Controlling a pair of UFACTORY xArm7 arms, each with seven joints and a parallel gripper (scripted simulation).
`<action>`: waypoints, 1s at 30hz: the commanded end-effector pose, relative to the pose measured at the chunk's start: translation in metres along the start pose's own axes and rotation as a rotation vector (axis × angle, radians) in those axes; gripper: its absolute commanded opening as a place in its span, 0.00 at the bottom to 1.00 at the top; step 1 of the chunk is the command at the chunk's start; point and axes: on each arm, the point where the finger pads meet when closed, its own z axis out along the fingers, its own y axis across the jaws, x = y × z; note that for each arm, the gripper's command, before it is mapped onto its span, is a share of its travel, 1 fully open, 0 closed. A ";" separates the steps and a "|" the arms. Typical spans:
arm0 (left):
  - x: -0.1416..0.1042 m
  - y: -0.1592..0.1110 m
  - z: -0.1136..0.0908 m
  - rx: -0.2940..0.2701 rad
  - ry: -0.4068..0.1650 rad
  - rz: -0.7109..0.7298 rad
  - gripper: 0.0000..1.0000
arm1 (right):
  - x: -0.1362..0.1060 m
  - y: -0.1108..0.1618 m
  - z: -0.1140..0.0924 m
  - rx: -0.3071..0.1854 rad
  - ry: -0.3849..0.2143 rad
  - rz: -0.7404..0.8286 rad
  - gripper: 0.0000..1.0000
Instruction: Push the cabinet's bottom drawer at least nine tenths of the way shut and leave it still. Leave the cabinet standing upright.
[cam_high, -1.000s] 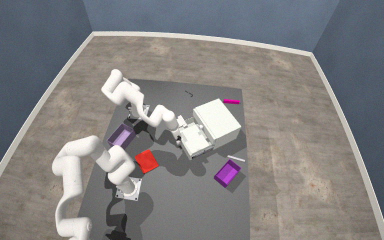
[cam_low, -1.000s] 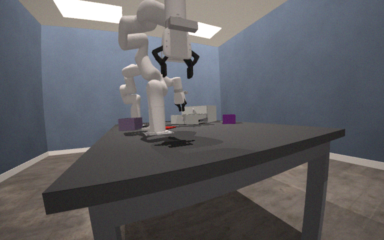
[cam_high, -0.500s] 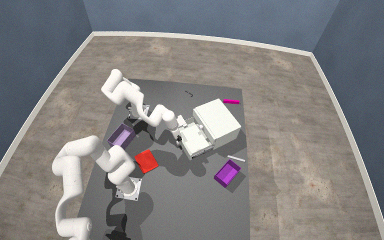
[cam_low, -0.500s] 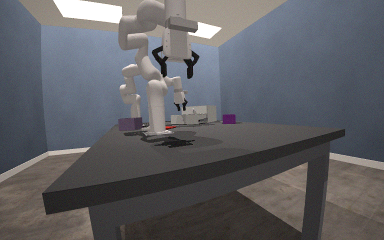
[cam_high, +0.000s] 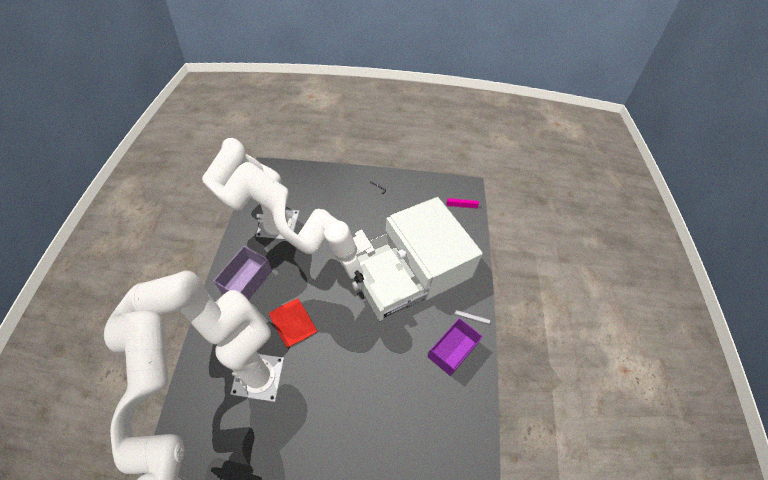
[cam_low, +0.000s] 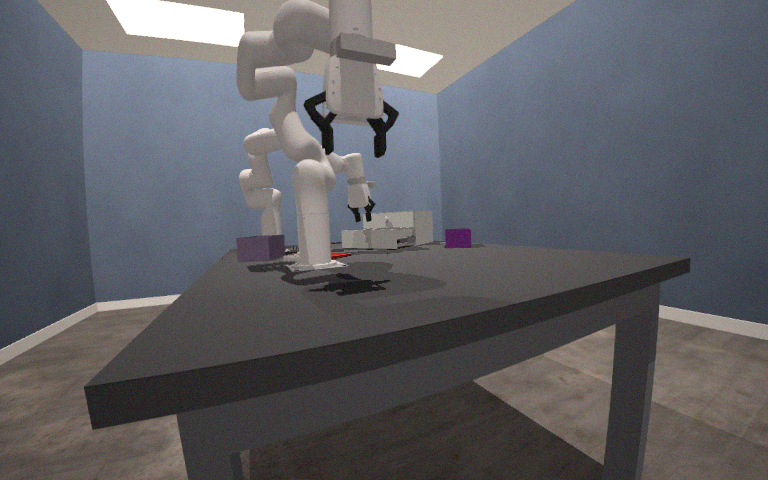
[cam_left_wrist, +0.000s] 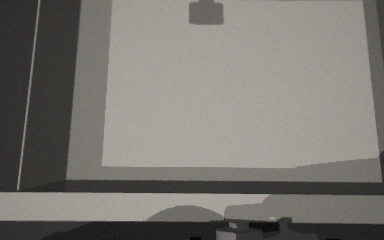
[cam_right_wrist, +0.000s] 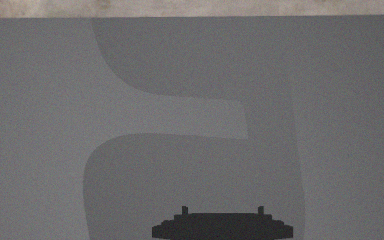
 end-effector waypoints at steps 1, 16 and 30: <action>0.001 0.001 -0.001 -0.002 0.001 -0.001 0.60 | 0.001 0.000 -0.001 0.000 0.002 0.000 1.00; 0.000 0.001 0.004 -0.002 0.000 0.000 0.60 | 0.001 0.000 -0.001 0.000 0.002 0.000 1.00; -0.004 0.001 0.018 -0.002 0.000 0.000 0.60 | 0.001 0.000 -0.001 0.000 0.002 0.000 1.00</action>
